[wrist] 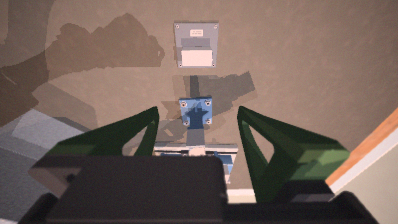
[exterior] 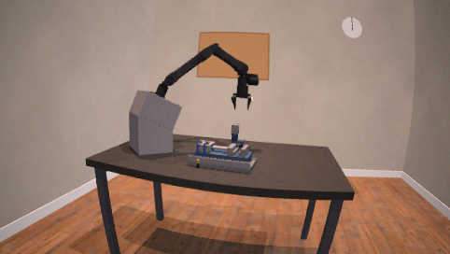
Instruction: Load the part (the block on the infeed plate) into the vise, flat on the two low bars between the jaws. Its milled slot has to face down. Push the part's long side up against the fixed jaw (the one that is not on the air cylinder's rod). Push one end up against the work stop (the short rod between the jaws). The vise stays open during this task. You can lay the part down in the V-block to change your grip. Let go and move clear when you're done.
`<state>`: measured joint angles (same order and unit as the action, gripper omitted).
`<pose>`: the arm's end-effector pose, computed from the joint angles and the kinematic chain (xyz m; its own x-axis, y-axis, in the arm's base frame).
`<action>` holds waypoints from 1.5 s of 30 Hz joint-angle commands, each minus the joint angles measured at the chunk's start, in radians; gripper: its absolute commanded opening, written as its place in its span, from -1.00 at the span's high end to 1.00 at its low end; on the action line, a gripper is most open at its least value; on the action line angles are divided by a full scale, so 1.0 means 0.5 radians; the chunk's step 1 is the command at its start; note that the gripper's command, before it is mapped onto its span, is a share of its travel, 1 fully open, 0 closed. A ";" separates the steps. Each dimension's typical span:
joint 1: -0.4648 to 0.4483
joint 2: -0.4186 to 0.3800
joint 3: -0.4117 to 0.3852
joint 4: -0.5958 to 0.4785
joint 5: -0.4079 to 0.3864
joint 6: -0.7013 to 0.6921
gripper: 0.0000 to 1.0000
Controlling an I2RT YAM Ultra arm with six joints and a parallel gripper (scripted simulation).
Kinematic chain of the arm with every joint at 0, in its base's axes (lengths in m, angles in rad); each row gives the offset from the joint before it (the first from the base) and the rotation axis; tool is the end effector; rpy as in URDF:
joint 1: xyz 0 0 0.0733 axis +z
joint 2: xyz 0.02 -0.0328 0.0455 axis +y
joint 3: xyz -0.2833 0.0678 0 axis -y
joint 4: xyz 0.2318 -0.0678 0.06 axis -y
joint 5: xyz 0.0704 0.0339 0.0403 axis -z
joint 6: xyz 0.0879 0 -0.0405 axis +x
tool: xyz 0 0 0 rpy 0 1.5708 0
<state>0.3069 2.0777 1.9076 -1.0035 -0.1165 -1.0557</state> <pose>0.4322 0.1488 0.2409 -0.1346 -0.9494 -0.2838 -0.9339 0.2173 -0.2838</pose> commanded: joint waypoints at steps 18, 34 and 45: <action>0.025 0.082 -0.087 0.134 -0.022 0.018 -0.62; 0.040 0.193 -0.139 0.297 -0.010 0.034 -0.62; 0.052 0.288 -0.133 0.411 0.003 0.046 -0.62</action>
<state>0.3275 2.2181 1.8519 -0.8230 -0.1169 -1.0389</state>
